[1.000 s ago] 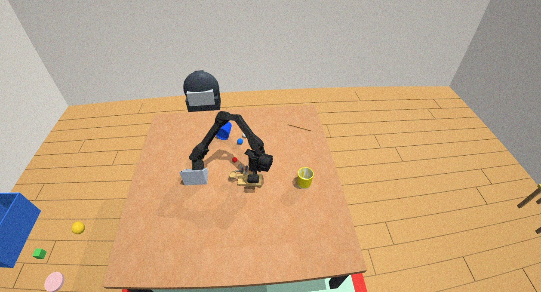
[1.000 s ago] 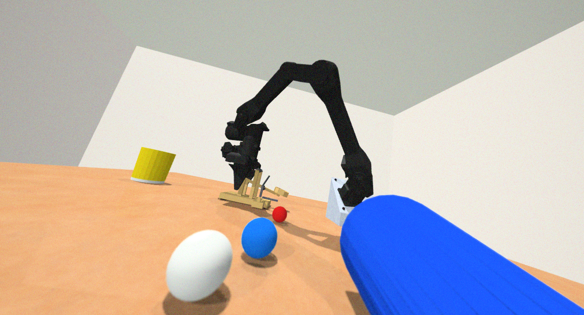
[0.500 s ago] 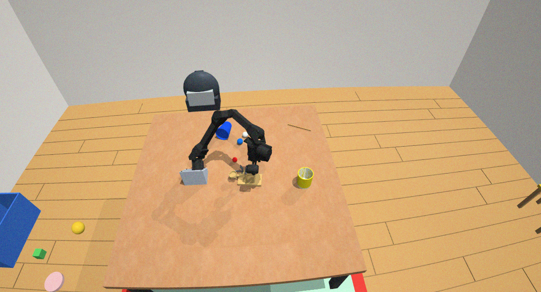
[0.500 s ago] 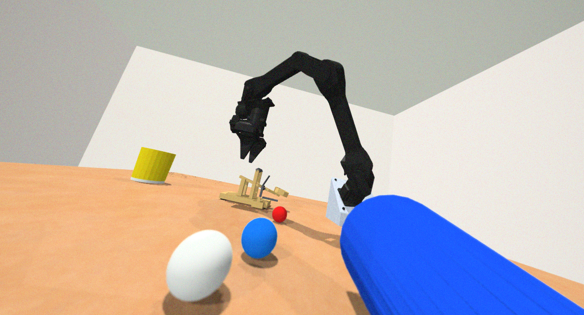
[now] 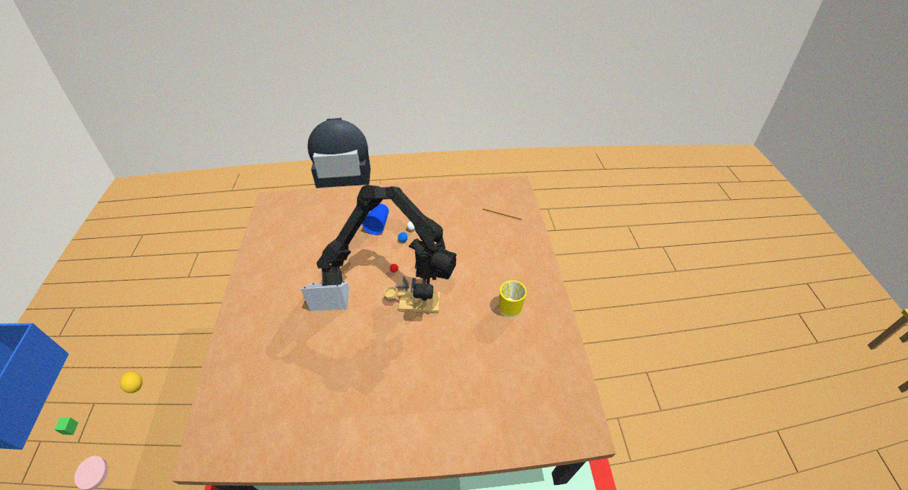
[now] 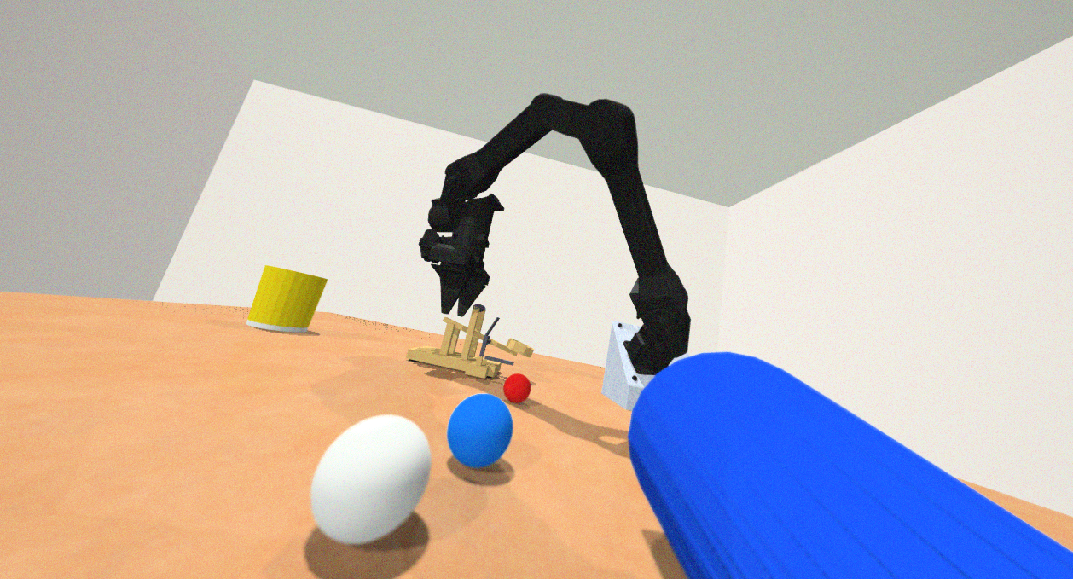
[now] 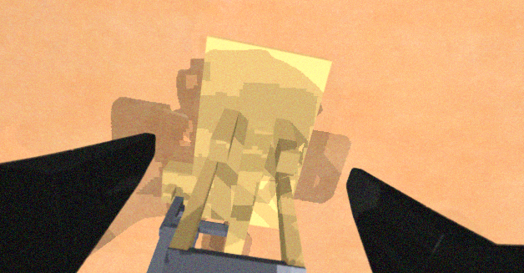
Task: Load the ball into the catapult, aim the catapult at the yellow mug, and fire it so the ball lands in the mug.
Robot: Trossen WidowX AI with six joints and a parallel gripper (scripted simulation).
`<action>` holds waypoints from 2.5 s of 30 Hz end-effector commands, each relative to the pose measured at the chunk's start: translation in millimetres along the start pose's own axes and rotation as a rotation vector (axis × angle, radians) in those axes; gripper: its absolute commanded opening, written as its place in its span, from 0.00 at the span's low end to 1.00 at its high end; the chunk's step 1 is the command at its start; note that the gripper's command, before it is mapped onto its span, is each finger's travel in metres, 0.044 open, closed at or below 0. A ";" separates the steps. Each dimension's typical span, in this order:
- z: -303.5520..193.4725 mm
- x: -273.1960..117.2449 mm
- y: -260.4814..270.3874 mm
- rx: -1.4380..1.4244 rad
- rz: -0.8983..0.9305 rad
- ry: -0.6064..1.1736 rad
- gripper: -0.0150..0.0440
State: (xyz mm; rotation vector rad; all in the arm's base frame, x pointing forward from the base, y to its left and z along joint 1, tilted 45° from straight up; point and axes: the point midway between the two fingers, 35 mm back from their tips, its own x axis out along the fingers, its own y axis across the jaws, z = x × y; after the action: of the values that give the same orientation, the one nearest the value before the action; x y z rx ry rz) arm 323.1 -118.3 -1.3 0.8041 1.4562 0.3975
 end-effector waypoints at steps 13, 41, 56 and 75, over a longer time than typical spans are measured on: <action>1.7 22.4 -1.2 0.010 0.004 -0.013 1.00; 3.3 49.3 0.9 -0.003 -0.001 -0.015 0.73; 3.4 10.7 -0.3 -0.003 -0.004 -0.014 0.26; 3.9 20.5 -1.4 0.005 0.000 -0.014 0.25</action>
State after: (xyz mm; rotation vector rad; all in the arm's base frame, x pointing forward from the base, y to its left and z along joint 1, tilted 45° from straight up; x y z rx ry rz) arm 329.4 -106.5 -14.5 0.7943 1.4497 0.3974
